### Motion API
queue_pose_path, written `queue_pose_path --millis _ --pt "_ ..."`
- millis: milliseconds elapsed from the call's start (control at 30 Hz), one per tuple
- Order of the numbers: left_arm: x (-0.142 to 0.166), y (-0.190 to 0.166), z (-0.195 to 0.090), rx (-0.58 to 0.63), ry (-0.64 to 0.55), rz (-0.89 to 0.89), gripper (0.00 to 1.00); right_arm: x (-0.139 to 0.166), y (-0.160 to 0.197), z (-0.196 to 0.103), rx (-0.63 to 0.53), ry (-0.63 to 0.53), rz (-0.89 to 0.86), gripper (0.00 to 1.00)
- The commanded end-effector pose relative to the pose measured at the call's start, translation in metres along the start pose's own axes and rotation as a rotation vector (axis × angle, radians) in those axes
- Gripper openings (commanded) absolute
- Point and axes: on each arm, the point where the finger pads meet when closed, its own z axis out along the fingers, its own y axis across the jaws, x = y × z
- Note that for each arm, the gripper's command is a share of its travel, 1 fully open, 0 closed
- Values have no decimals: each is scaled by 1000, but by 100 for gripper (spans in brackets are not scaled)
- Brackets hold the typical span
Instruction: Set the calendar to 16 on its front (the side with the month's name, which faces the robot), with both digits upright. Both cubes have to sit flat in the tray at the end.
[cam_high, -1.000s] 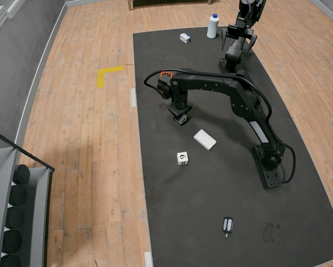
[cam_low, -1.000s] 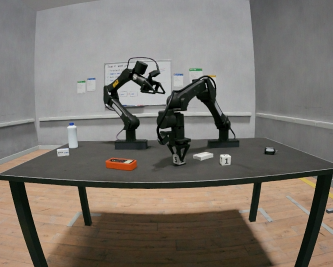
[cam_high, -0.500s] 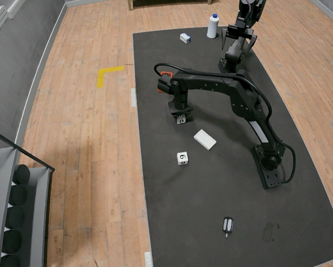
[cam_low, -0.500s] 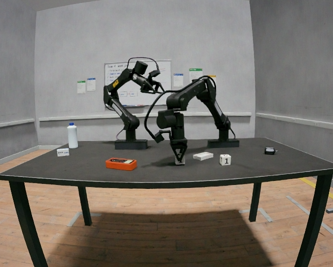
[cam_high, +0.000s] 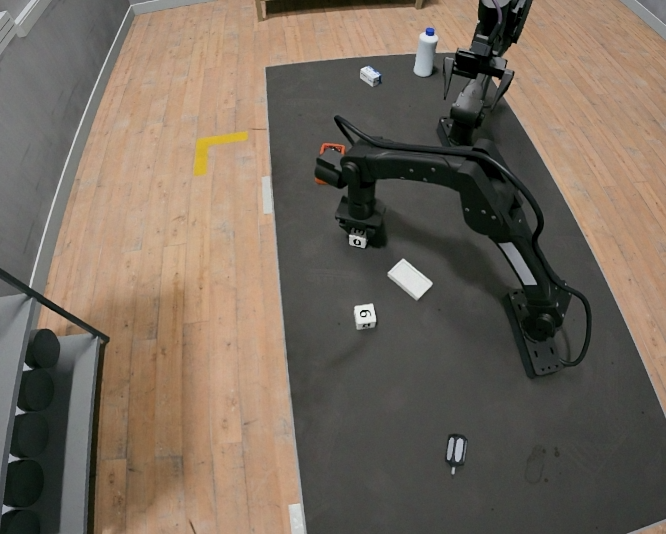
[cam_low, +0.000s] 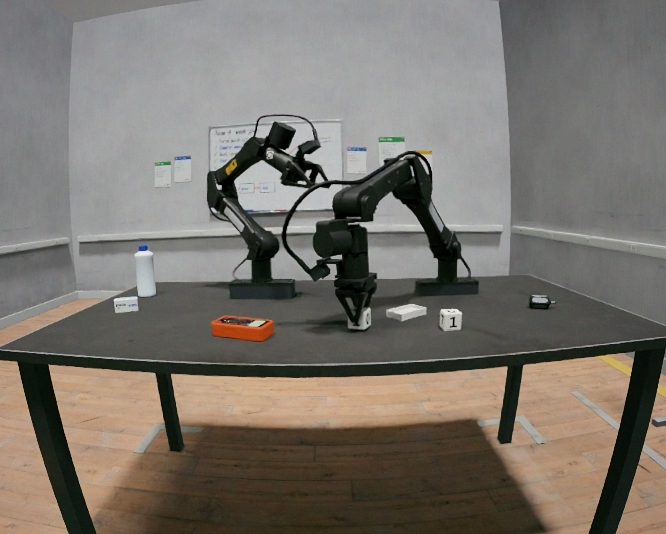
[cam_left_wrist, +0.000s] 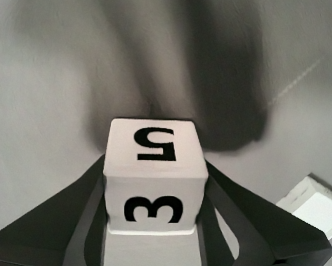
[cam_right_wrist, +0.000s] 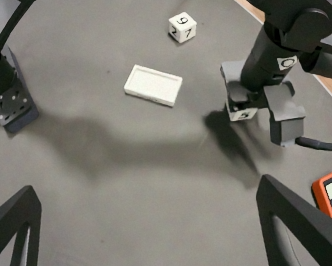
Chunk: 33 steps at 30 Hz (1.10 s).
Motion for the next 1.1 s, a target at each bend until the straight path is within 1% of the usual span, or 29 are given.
queue_pose_path --millis 0,333,367,433,533,633,967,1067 --pt "-8 10 -22 -63 -29 94 35 -9 3 -6 -8 -28 -12 100" --pt "-8 10 -22 -61 -29 79 35 -9 3 -6 -8 -28 -12 100" --pt "-6 8 -17 -46 -25 75 35 -9 3 -6 -8 -28 -12 100" --pt "-10 9 -23 -45 -24 81 35 -9 3 -6 -8 -28 -12 100" --pt "-11 9 -22 -37 -22 81 35 -9 3 -6 -8 -28 -12 100" --pt "-13 12 -30 -45 -24 81 35 -9 3 -6 -8 -28 -12 100" --pt "-16 15 -13 -59 -29 79 35 -9 3 -6 -8 -28 -12 100" --pt "-15 16 -17 -68 -31 80 35 -9 3 -6 -8 -28 -12 100"
